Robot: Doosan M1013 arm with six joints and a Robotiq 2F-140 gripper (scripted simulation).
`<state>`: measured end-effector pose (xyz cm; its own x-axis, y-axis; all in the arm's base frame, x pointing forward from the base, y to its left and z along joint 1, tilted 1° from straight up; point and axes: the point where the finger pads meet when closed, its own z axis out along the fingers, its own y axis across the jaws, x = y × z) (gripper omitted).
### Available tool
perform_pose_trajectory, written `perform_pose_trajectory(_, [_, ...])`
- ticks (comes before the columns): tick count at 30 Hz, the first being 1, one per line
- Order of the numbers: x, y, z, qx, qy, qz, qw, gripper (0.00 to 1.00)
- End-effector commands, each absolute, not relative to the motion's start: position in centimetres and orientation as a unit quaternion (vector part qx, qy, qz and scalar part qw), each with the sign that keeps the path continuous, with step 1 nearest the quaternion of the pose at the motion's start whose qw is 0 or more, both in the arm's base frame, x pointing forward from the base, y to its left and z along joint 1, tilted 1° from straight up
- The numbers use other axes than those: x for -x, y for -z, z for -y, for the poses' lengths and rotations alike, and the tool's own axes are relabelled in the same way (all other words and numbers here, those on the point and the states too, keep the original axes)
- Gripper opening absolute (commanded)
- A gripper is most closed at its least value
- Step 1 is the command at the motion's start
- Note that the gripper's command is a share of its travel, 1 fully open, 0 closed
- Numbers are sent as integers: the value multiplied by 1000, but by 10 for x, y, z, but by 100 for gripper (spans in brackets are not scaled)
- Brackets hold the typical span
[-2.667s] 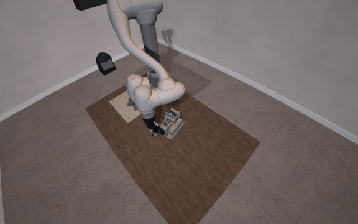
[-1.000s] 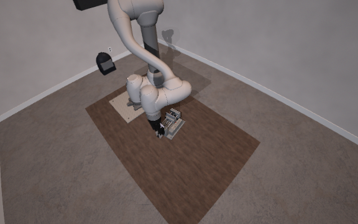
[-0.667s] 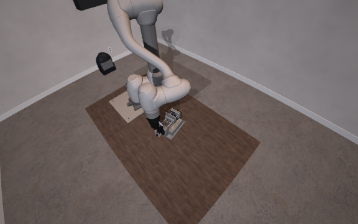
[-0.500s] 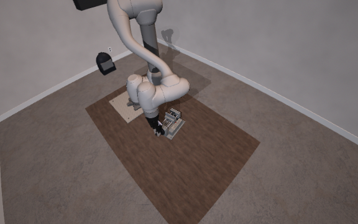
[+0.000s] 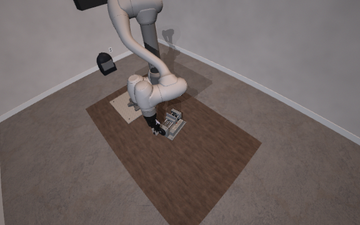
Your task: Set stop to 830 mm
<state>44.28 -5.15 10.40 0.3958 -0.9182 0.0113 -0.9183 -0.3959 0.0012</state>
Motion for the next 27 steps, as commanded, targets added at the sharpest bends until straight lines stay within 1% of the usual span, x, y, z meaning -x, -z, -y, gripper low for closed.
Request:
perform_pose_trajectory(1, [-438,-100,54,-836,-4,549,4,4])
perform_pose_trajectory(27, [-433,-64,56,-836,-4,549,4,4])
